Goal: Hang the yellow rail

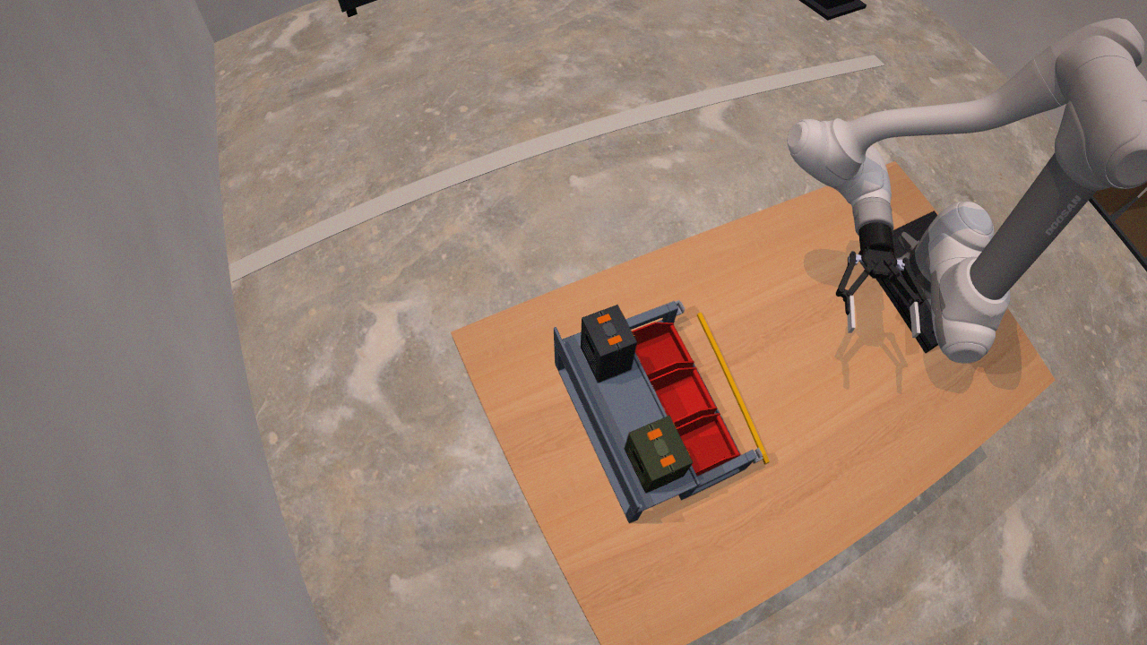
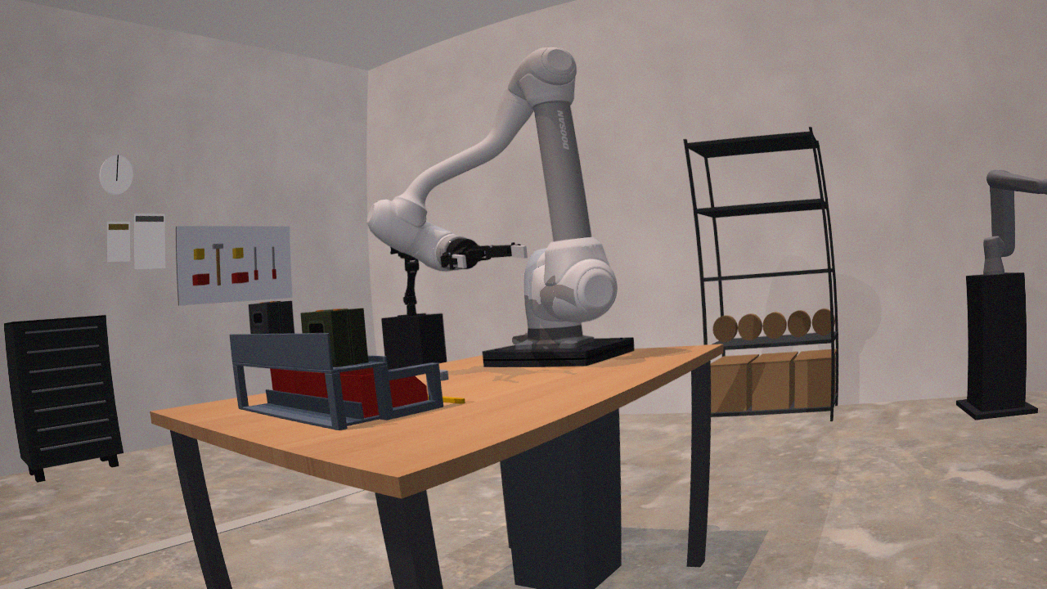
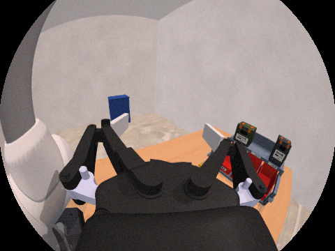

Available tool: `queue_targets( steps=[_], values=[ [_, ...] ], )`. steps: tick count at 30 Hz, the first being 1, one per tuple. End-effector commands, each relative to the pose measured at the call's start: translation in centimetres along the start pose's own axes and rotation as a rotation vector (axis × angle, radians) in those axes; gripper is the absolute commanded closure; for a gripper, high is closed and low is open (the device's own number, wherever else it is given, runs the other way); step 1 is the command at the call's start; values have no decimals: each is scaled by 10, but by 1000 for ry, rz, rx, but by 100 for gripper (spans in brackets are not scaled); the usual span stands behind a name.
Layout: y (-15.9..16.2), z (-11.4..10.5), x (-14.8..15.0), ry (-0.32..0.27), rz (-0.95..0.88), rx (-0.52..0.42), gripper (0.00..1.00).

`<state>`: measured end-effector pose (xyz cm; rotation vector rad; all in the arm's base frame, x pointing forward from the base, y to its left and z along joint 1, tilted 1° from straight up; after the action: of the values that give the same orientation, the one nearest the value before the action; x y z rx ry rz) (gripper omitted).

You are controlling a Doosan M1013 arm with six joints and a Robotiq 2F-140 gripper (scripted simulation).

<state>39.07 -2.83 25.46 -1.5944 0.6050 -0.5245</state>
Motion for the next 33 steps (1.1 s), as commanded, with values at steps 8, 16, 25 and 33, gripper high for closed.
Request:
queue_targets(
  steps=[8,16,25,33],
  values=[
    [-2,12,3,-135,116,-90,0],
    [-2,12,3,-135,116,-90,0],
    [-3,22,9,-246,227,-209,0],
    [-3,22,9,-246,227,-209,0]
  ],
)
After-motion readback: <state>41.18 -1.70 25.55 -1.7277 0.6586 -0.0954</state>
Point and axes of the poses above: the point where the finger pads meet when closed, its own z axis out along the fingers, its own x axis across the jaws, y = z × x, the point moved 9 cm from there along -z, back along the fingers, and after that the axes turned 5 degrees about -z, right-handed, at the moved point
